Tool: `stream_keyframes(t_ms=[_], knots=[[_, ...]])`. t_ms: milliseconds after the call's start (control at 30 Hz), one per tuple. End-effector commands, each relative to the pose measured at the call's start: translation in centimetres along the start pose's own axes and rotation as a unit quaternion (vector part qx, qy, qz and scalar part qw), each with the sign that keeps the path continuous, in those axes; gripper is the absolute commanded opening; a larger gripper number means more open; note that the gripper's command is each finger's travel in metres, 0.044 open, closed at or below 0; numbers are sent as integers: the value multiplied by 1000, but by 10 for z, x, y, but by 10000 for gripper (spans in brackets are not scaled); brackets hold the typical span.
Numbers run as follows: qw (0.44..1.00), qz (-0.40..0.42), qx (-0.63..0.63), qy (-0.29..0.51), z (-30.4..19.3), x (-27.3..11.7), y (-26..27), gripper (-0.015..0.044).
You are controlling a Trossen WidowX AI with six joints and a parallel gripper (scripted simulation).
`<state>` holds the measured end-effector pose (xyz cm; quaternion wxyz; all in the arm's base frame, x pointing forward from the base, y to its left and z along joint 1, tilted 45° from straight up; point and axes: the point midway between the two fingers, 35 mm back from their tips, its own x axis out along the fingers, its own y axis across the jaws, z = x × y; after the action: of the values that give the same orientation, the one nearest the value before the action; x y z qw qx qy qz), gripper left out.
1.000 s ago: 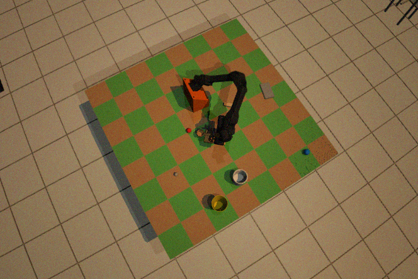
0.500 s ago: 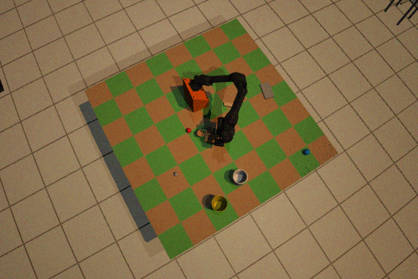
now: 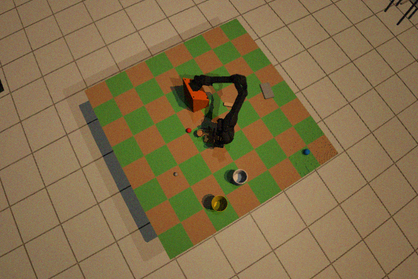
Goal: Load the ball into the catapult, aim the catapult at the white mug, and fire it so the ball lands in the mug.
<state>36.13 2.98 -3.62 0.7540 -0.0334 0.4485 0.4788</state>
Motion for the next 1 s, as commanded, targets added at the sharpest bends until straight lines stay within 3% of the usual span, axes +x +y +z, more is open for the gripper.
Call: stream_keyframes(t_ms=[0,100,467,667,800,967], knots=[[1000,2,3,-1,-1,7,1,440],[1000,2,3,-1,-1,9,1,440],[1000,1,0,0,0,6,1,151],[1000,1,0,0,0,6,1,111],[1000,1,0,1,0,-32,0,6],[1000,1,3,1,-1,-43,1,0]])
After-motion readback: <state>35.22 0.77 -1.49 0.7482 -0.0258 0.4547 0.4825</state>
